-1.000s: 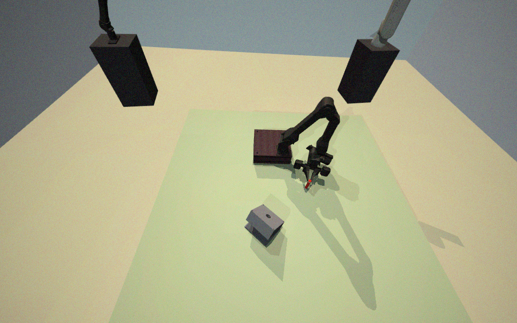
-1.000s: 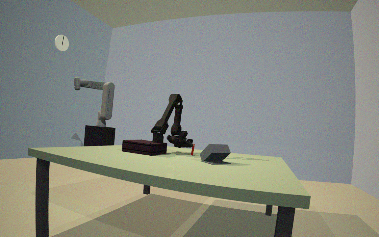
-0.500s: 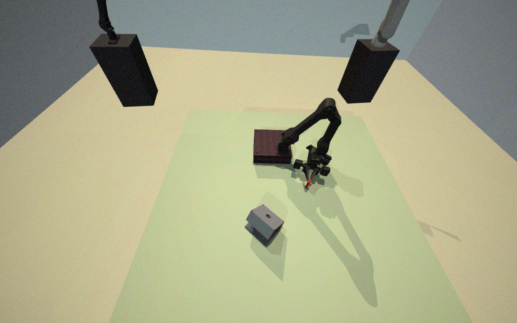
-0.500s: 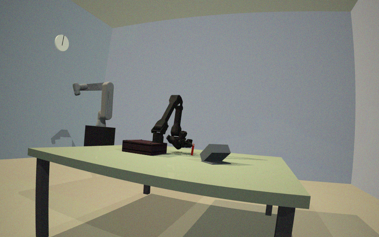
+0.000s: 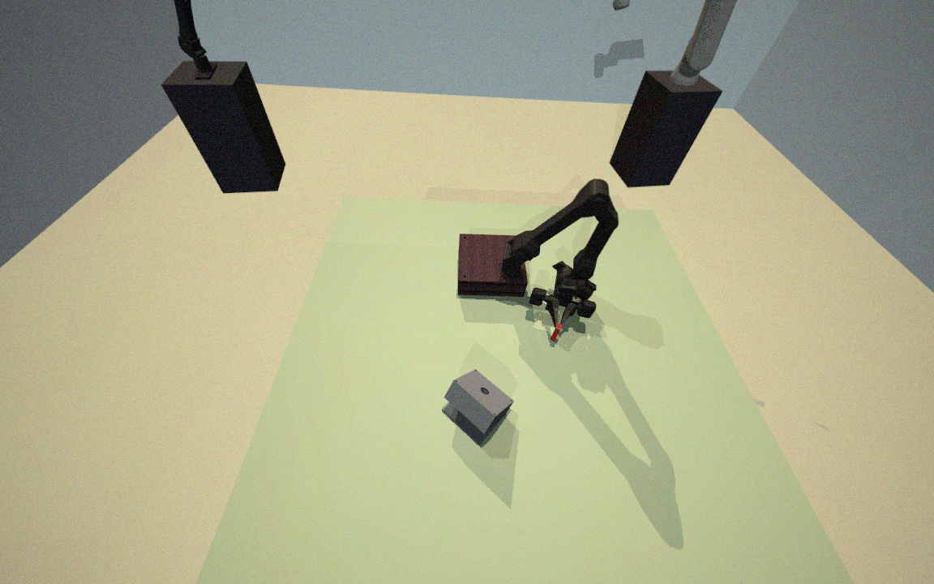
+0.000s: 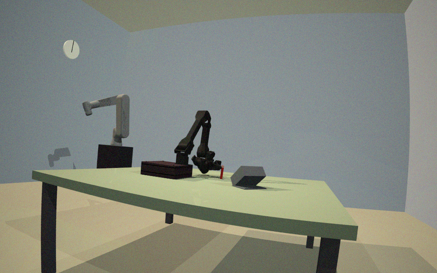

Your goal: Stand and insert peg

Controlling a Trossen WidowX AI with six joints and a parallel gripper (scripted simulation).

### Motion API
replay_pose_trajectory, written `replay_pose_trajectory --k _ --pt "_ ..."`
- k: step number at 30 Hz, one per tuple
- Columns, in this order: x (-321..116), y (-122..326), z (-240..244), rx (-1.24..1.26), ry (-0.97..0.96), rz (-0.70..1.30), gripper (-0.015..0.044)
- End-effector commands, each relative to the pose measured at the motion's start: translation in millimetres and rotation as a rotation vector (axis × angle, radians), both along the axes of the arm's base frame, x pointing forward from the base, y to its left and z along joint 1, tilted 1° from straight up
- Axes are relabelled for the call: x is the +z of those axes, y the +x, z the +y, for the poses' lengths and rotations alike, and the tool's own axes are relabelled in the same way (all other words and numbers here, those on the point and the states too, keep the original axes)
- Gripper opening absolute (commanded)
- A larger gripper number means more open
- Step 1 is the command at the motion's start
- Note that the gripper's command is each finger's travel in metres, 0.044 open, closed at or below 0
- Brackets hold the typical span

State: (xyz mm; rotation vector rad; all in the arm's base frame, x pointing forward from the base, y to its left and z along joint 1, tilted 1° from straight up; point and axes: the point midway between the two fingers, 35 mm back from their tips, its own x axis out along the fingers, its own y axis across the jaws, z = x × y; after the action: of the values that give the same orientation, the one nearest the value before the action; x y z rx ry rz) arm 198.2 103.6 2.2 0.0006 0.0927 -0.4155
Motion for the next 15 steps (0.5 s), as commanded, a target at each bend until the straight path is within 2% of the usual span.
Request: replay_pose_trajectory --k 1,2,15 --pt "0.0 0.0 0.0 0.000 0.000 0.001 0.0103" --pt "0.0 0.0 0.0 0.000 0.000 0.001 0.0129" --pt "0.0 0.0 0.0 0.000 0.000 0.001 0.0130"
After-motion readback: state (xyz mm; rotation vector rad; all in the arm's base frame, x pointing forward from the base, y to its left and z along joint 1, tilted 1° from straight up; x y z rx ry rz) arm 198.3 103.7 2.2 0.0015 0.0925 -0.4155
